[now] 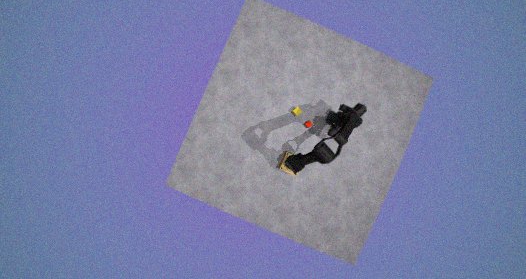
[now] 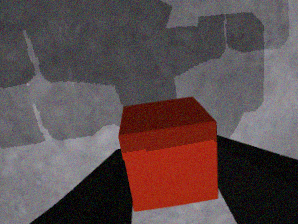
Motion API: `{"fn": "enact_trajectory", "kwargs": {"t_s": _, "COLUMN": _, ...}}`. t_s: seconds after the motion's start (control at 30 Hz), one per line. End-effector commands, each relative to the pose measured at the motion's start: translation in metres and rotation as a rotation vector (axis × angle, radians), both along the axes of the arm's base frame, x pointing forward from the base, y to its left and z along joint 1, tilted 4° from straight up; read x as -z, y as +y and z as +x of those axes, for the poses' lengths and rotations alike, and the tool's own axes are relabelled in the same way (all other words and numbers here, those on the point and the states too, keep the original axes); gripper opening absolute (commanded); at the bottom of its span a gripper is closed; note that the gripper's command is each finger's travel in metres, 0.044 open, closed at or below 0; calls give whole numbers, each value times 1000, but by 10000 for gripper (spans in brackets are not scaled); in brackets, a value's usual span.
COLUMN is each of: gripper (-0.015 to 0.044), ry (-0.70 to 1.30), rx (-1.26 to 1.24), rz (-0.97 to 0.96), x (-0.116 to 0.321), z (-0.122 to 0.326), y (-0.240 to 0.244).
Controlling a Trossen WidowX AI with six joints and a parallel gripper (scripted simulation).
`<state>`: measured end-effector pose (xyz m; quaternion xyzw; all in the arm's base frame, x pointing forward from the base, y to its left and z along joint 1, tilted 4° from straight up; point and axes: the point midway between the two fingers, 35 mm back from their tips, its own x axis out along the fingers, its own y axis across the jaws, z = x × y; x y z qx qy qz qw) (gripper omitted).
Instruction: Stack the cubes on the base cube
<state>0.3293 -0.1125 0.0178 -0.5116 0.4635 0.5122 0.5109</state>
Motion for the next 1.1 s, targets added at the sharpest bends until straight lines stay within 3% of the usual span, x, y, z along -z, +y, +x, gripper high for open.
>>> {"fn": "enact_trajectory", "kwargs": {"t_s": 0.0, "gripper": 105, "ry": -13, "rx": -8, "rz": -3, "x": -15, "z": 2, "y": -1}}
{"fn": "enact_trajectory", "kwargs": {"t_s": 0.77, "gripper": 105, "ry": -2, "rx": -31, "rz": 1, "x": -70, "z": -6, "y": 1}}
{"fn": "enact_trajectory", "kwargs": {"t_s": 1.07, "gripper": 105, "ry": 1, "rx": 40, "rz": 4, "x": -70, "z": -3, "y": 15}}
